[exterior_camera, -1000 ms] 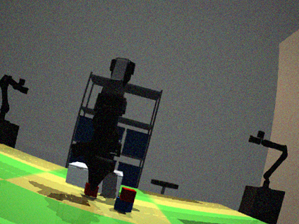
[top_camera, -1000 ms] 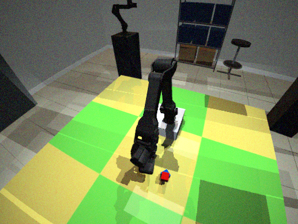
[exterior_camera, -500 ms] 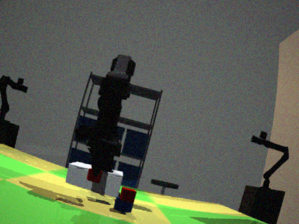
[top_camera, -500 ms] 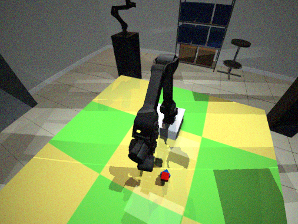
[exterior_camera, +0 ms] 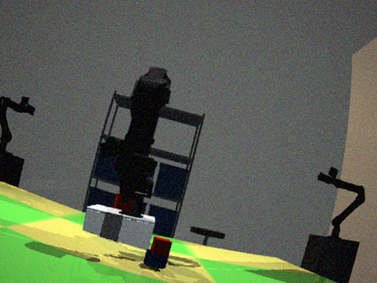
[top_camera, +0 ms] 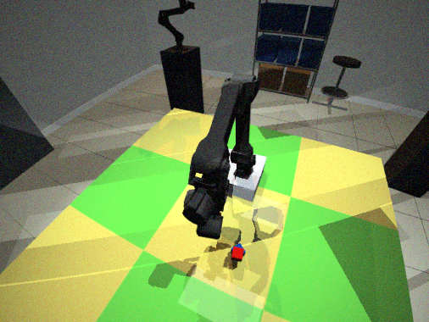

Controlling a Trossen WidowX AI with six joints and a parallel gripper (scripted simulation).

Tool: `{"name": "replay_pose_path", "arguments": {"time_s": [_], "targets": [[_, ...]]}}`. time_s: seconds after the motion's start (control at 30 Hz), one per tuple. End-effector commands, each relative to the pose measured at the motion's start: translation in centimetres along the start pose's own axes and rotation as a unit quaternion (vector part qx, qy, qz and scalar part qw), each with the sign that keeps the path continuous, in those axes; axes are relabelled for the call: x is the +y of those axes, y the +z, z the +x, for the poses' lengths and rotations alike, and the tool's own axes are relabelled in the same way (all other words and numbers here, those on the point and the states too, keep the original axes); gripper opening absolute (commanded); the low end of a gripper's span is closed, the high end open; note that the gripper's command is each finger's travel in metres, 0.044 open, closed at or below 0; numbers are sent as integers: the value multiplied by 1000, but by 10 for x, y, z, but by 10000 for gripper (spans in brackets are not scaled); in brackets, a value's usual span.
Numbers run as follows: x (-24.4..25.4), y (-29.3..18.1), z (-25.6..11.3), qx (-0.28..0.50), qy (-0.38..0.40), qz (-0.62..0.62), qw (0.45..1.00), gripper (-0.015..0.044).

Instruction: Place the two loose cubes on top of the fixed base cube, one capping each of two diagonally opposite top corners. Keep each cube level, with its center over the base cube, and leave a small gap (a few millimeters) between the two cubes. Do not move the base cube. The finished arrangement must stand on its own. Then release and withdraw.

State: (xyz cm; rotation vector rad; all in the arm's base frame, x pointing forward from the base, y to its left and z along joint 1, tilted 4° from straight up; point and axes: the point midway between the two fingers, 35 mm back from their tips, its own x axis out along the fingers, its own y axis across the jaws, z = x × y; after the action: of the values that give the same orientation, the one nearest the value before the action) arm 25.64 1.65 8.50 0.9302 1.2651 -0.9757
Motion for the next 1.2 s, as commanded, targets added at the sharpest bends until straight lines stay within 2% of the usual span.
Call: {"name": "replay_pose_path", "arguments": {"time_s": [0.0,0.3,0.57,0.83,1.17], "targets": [[-2,0,-7,1,1,2,1000,105],[9,-18,-5,1,1,-162,987,105],[19,-38,-3,2,2,-333,943,105],[27,-59,-1,2,3,-493,870,105],[35,-87,2,2,5,-669,743,105]]}}
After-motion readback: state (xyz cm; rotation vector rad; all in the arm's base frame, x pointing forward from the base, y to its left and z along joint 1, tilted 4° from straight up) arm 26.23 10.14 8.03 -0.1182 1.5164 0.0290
